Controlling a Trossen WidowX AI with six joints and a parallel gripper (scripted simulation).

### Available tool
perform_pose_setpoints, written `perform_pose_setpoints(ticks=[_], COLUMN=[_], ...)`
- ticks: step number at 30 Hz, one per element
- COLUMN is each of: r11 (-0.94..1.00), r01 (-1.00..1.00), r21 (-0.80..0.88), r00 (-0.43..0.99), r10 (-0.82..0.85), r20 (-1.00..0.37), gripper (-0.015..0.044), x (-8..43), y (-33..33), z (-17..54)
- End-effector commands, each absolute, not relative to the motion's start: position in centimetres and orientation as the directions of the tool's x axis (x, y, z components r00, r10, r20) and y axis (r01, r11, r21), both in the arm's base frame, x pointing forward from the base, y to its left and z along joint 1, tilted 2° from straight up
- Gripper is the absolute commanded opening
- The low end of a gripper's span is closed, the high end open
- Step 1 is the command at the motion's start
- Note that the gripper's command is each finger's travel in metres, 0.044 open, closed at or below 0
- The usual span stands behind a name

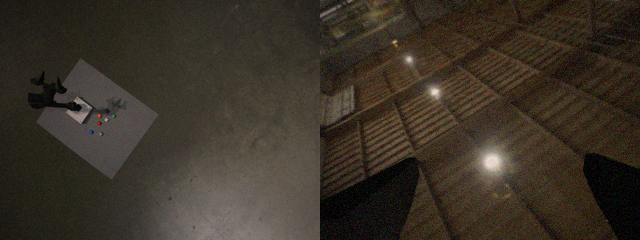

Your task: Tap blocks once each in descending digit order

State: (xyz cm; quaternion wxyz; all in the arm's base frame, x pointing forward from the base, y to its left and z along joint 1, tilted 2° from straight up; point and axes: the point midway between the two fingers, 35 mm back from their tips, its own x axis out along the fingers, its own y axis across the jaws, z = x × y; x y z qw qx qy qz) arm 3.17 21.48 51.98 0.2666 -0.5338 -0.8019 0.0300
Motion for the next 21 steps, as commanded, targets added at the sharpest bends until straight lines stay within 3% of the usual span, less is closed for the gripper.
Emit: perform_pose_setpoints(ticks=[1, 4, 11, 16, 21], r11=[0.417, 0.236, 0.006, -0.037, 0.081], r01=[0.835, 0.691, 0.251, -0.184, -0.548], r21=[-0.359, -0.683, -0.968, -0.982, -0.833], r00=[-0.271, -0.022, 0.338, 0.559, 0.674], r10=[0.879, 0.951, 0.937, 0.818, 0.633], r20=[0.391, 0.307, 0.093, -0.135, -0.381], gripper=[0.0400, 0.0400, 0.0400, 0.0400, 0.0400], x=[3.7, 10.9, 21.7, 29.1, 34.3], y=[21.7, 24.0, 24.1, 21.1, 16.0], z=[51.9, 49.4, 43.7, 37.8, 31.4])
